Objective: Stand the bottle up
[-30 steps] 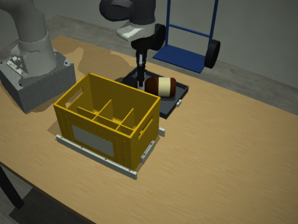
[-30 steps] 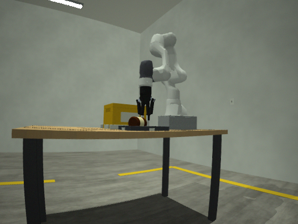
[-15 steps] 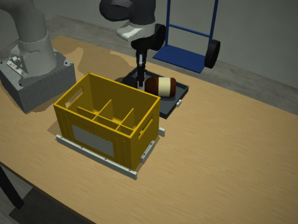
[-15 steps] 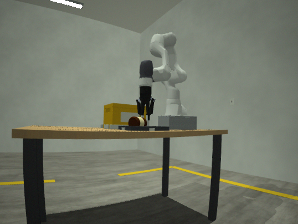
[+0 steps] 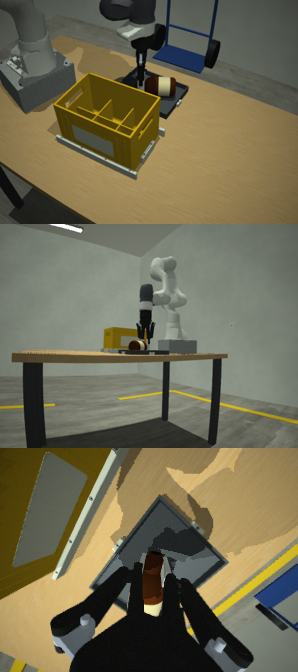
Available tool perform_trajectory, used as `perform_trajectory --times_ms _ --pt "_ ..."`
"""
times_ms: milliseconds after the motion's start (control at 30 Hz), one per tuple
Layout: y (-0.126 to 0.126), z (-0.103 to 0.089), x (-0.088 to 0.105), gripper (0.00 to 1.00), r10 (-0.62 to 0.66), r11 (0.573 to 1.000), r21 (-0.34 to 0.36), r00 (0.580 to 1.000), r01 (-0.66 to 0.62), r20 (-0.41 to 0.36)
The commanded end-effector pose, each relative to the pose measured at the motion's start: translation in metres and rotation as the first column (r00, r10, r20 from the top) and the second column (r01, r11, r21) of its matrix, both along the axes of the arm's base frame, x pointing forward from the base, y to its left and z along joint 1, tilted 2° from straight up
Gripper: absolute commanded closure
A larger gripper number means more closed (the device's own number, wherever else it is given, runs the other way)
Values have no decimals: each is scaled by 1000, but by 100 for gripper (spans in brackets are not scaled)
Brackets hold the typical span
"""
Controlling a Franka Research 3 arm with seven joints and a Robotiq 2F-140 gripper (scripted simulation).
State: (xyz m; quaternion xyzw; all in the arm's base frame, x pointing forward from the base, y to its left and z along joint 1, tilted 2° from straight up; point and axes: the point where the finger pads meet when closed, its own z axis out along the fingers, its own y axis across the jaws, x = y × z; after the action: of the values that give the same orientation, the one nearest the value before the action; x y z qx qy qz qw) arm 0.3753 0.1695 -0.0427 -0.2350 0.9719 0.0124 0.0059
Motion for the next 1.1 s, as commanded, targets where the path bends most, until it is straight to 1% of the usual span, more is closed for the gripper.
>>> perform_trajectory --times_ms 0,400,1067 --pt "0 3 1 100 -3 1000 2 1000 3 3" --pt "0 10 1 100 -3 1000 2 1000 3 3" --pt "-1 30 1 100 -3 1000 2 1000 3 3"
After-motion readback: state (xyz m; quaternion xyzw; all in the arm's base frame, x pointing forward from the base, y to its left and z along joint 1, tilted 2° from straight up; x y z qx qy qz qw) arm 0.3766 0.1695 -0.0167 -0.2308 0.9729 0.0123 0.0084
